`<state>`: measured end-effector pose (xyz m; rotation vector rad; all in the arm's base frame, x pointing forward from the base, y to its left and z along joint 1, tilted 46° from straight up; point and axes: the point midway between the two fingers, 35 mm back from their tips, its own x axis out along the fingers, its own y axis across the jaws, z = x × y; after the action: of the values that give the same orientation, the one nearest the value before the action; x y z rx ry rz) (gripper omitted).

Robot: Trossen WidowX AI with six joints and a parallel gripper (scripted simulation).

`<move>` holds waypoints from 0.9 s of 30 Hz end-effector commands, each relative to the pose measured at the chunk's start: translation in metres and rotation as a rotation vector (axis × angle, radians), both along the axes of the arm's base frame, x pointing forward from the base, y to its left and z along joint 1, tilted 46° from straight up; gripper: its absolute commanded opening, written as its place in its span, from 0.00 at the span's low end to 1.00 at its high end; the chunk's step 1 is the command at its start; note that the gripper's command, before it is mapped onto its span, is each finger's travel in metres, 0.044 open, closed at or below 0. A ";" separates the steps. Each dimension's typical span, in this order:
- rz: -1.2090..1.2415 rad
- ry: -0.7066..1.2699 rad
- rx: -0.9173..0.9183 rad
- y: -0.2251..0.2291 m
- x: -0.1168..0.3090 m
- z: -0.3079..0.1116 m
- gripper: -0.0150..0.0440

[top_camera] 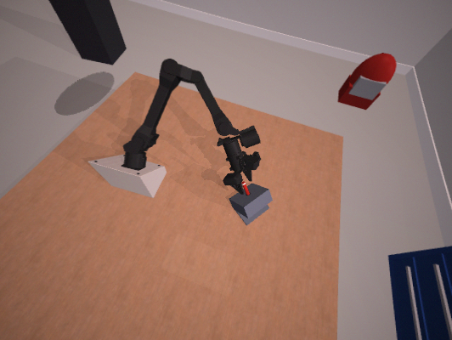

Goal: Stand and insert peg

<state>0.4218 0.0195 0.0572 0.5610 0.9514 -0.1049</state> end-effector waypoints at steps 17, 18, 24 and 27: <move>-0.001 -0.002 -0.001 -0.005 -0.015 0.024 1.00; -0.001 -0.002 -0.001 -0.005 -0.016 0.025 1.00; -0.002 -0.003 -0.001 -0.007 -0.020 0.032 1.00; -0.003 -0.003 -0.001 -0.008 -0.022 0.036 1.00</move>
<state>0.4020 0.0130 0.0897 0.5627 0.9473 -0.1101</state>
